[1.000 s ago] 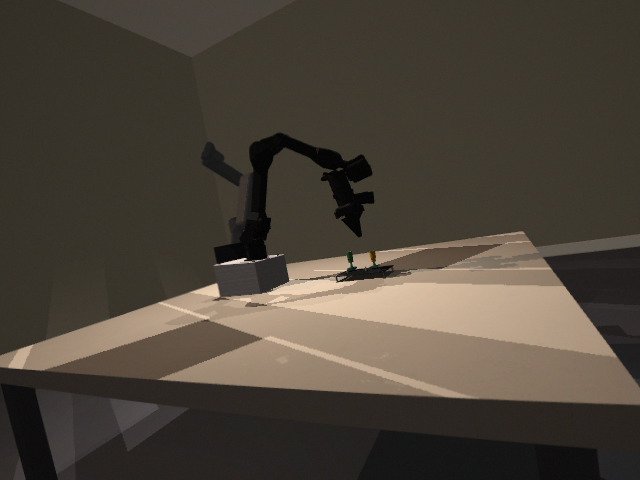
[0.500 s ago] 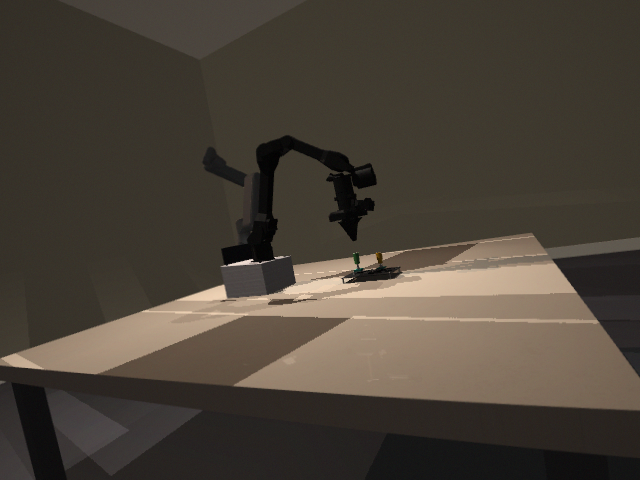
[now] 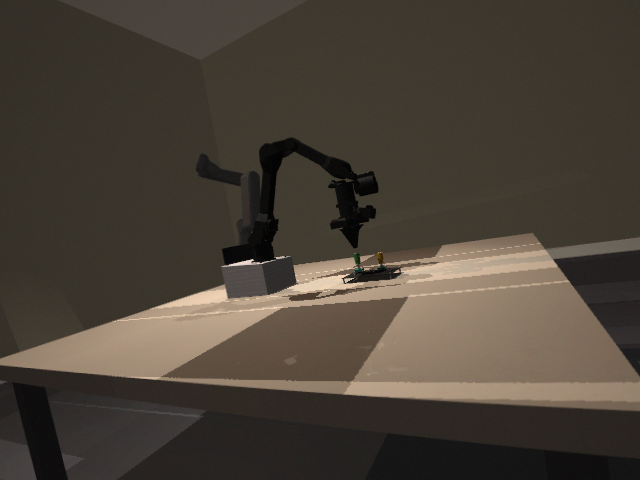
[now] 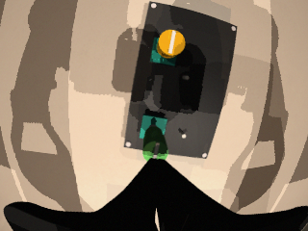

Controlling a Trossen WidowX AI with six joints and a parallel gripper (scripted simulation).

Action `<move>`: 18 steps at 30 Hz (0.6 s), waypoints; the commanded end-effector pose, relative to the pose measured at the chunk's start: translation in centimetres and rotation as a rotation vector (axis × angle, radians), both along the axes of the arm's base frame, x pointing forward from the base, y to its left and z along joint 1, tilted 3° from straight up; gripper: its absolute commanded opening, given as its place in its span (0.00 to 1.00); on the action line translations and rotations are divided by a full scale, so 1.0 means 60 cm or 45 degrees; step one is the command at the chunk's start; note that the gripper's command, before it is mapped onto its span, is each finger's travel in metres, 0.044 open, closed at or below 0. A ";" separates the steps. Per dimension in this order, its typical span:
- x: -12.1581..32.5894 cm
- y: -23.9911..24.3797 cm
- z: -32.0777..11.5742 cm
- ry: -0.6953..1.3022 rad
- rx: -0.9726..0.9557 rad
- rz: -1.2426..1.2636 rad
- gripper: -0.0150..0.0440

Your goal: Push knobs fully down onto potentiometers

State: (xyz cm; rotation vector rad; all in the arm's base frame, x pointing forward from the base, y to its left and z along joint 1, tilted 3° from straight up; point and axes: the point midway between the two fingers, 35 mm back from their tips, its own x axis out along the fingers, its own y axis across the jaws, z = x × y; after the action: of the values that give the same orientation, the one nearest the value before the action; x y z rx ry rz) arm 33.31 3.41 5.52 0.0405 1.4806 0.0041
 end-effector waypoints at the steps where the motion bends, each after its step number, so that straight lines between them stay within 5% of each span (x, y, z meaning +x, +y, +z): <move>1: 0.000 -0.001 -0.013 0.004 -0.005 -0.008 0.25; 18: 0.000 -0.001 -0.022 0.004 -0.005 -0.008 0.25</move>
State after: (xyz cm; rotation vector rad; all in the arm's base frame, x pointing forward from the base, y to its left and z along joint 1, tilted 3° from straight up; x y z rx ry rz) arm 33.31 3.43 4.26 0.0403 1.4847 0.0037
